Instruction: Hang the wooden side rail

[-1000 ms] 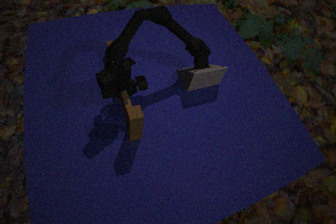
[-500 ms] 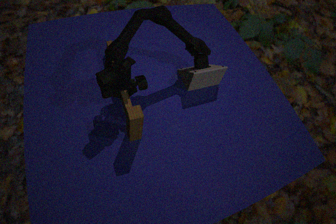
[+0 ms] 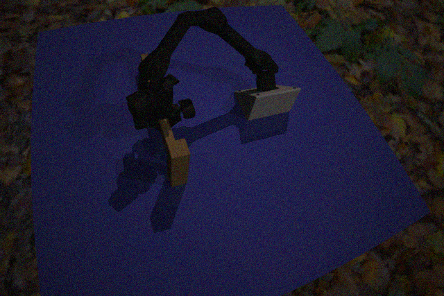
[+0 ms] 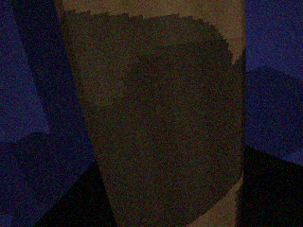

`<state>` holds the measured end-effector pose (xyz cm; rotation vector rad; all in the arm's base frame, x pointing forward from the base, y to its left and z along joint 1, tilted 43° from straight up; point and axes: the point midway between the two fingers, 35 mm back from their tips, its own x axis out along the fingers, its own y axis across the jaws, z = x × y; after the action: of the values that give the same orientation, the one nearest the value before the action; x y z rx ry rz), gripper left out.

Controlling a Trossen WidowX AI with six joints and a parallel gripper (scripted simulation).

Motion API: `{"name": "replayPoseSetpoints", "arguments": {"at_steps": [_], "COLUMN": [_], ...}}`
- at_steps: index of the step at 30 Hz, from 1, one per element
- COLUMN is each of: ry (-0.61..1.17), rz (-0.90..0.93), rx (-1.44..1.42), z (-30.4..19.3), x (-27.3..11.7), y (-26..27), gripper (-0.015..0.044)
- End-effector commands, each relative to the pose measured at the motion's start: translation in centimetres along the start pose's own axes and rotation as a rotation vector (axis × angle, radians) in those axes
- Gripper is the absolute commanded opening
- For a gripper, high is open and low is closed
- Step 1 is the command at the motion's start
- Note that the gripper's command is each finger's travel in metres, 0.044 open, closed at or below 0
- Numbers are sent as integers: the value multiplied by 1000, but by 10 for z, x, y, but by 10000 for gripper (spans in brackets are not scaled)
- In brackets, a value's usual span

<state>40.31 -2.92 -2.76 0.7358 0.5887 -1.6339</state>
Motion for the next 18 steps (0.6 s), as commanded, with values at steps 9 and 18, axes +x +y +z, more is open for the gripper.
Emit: {"name": "replayPoseSetpoints", "arguments": {"at_steps": [9,18], "ry": [2,2], "rz": [14,14], "rx": [-3,-3], "z": [-2,-2], "x": [-8,-9], "y": [1,1], "gripper": [0,0]}}
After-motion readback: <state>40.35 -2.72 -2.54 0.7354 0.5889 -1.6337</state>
